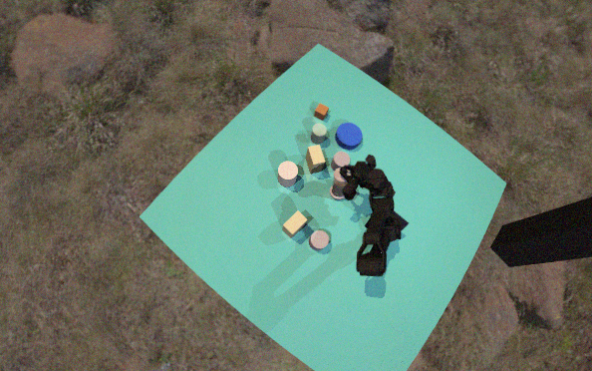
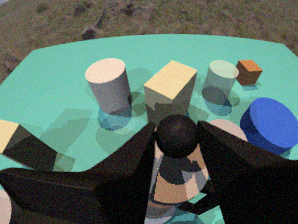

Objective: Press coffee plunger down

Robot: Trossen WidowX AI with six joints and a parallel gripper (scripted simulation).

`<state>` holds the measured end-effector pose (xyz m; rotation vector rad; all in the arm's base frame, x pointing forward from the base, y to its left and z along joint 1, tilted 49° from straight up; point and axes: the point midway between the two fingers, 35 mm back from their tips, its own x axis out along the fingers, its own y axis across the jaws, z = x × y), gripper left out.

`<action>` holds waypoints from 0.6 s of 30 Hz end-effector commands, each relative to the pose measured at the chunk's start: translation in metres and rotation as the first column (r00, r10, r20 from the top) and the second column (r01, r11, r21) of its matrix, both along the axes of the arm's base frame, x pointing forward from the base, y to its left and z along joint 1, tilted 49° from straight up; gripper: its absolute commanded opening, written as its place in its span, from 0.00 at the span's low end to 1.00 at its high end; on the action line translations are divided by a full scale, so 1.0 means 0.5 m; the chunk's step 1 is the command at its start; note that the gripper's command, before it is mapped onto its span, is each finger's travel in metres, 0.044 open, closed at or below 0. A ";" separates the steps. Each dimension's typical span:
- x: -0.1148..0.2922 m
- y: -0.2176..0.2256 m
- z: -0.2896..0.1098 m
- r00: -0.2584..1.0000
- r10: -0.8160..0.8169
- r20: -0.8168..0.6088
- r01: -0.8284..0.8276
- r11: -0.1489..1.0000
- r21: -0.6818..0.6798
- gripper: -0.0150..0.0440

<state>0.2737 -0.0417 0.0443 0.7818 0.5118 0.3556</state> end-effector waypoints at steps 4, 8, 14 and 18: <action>0.000 0.005 -0.005 1.000 0.008 -0.013 -0.008 1.000 0.013 0.45; 0.000 0.006 -0.006 1.000 0.008 -0.013 -0.008 1.000 0.013 0.45; 0.001 0.005 -0.007 1.000 0.008 -0.013 -0.008 1.000 0.013 0.45; 0.002 0.001 -0.003 1.000 0.003 -0.004 -0.003 1.000 0.006 0.45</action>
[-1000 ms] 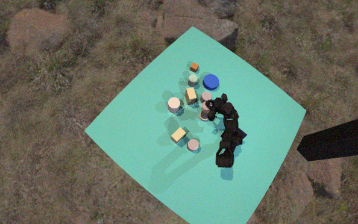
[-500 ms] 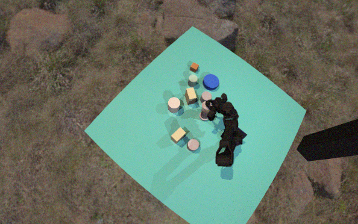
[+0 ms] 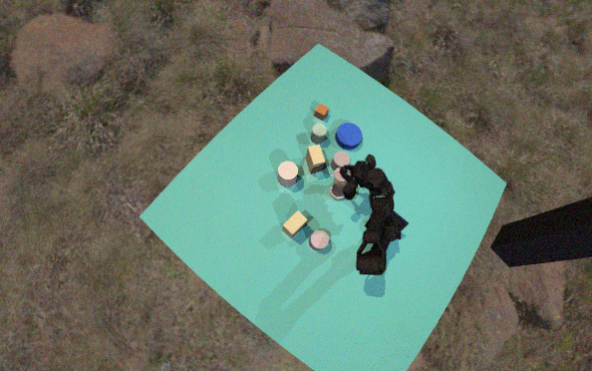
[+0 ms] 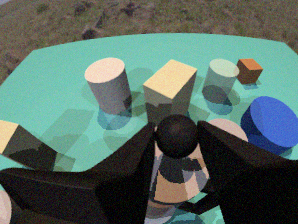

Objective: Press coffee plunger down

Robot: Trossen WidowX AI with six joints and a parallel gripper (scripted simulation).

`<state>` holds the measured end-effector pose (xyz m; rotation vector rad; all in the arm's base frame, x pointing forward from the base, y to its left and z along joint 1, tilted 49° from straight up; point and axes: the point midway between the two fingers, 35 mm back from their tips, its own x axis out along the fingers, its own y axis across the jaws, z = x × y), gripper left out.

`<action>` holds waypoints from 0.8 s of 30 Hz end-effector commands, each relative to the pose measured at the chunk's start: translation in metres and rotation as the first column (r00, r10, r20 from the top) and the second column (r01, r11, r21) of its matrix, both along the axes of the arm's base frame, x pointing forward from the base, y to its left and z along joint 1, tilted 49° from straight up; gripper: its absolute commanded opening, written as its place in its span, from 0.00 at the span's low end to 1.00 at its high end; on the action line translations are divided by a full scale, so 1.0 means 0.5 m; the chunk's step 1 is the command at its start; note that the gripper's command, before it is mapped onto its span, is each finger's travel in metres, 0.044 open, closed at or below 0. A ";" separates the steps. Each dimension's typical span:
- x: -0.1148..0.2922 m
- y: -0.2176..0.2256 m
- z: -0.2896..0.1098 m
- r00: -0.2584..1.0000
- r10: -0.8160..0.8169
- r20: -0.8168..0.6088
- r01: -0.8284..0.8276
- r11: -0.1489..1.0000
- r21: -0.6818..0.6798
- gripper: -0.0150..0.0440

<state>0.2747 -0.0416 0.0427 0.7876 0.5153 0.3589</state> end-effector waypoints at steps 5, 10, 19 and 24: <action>0.000 0.000 0.000 1.000 0.000 -0.001 0.000 1.000 0.000 0.45; 0.000 0.000 0.000 1.000 0.000 -0.001 0.000 1.000 0.000 0.63; 0.000 0.000 0.000 1.000 0.000 -0.001 0.000 1.000 0.000 1.00; 0.009 -0.021 0.012 0.999 -0.032 0.004 0.032 0.999 0.005 1.00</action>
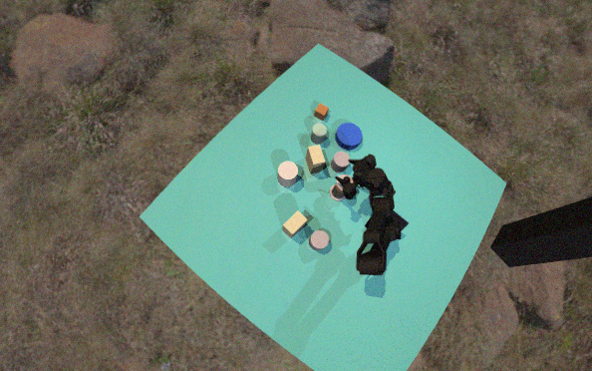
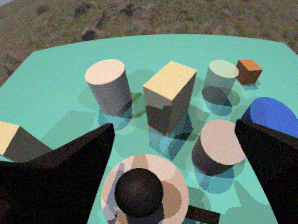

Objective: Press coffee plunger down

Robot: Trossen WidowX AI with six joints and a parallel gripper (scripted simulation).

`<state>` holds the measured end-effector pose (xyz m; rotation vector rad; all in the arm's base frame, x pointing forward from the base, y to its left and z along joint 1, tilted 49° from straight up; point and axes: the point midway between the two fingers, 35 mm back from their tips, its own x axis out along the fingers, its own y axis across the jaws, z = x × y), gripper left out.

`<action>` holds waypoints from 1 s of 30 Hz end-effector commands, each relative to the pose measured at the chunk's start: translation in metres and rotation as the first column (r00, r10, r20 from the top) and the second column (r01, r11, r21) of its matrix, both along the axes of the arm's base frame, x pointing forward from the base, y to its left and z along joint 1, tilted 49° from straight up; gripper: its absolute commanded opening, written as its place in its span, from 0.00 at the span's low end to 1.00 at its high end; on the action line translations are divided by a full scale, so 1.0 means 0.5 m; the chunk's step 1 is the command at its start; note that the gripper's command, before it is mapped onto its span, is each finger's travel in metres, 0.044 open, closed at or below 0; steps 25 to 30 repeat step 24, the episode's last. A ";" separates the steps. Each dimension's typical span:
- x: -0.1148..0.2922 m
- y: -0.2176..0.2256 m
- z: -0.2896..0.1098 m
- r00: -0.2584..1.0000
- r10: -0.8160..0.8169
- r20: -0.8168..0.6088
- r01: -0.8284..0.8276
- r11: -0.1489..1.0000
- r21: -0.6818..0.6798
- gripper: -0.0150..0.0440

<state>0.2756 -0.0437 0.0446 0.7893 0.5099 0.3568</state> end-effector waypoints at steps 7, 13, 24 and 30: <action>0.008 -0.062 0.034 0.999 -0.034 0.012 0.034 0.999 -0.038 1.00; -0.029 -0.089 0.084 1.000 0.000 -0.020 -0.001 1.000 -0.023 1.00; -0.059 -0.093 0.134 1.000 0.010 -0.016 -0.010 1.000 0.005 1.00; -0.059 -0.093 0.134 1.000 0.010 -0.016 -0.010 1.000 0.005 1.00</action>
